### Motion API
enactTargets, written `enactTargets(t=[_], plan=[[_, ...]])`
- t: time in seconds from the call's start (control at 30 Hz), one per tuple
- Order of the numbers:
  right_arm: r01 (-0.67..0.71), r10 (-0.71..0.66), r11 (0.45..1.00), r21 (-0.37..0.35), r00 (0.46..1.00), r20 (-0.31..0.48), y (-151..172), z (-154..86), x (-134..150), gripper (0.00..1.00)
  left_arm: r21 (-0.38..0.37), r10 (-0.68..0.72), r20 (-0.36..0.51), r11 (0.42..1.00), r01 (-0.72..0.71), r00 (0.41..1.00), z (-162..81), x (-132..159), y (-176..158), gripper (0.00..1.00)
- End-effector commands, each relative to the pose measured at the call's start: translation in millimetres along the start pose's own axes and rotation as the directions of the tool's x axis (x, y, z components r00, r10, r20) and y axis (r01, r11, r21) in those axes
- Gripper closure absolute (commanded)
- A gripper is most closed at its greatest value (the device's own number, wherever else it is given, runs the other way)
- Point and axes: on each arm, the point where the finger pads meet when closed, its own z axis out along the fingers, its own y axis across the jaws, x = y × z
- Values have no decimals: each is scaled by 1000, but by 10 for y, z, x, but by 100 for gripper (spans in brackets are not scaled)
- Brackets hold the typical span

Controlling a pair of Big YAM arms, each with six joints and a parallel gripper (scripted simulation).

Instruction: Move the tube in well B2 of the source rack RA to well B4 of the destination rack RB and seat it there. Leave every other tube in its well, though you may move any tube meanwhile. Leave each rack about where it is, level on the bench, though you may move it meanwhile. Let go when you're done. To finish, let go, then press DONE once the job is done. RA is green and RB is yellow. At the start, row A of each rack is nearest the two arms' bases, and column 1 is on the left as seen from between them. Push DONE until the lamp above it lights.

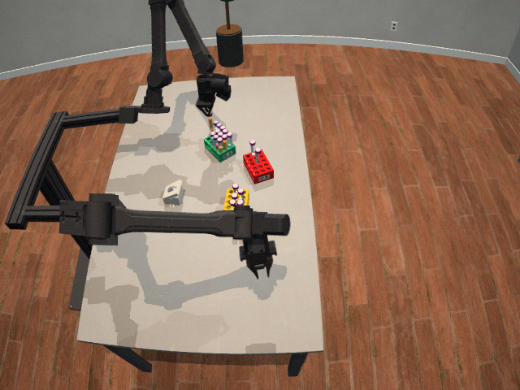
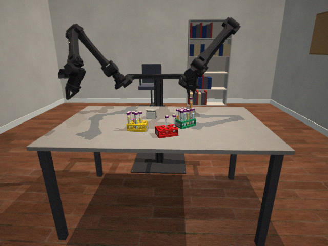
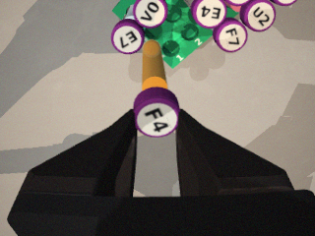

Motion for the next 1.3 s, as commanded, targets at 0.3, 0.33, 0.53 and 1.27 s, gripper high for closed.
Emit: enactTargets(t=[0.3, 0.33, 0.53, 1.27], plan=[[-24, 24, 1000, -15, 1000, 6, 91, -46, -95, 70, 3, 8, 13, 1000, -8, 1000, -40, -96, 31, 100], [-24, 24, 1000, -15, 1000, 6, 91, -46, -95, 70, 3, 8, 13, 1000, -8, 1000, -41, -96, 31, 100], [-24, 24, 1000, -15, 1000, 6, 91, -46, -95, 70, 3, 8, 13, 1000, -8, 1000, -43, -96, 31, 100], [-24, 24, 1000, -15, 1000, 6, 91, -46, -95, 70, 3, 12, 10, 1000, -12, 1000, -2, -122, -3, 100]])
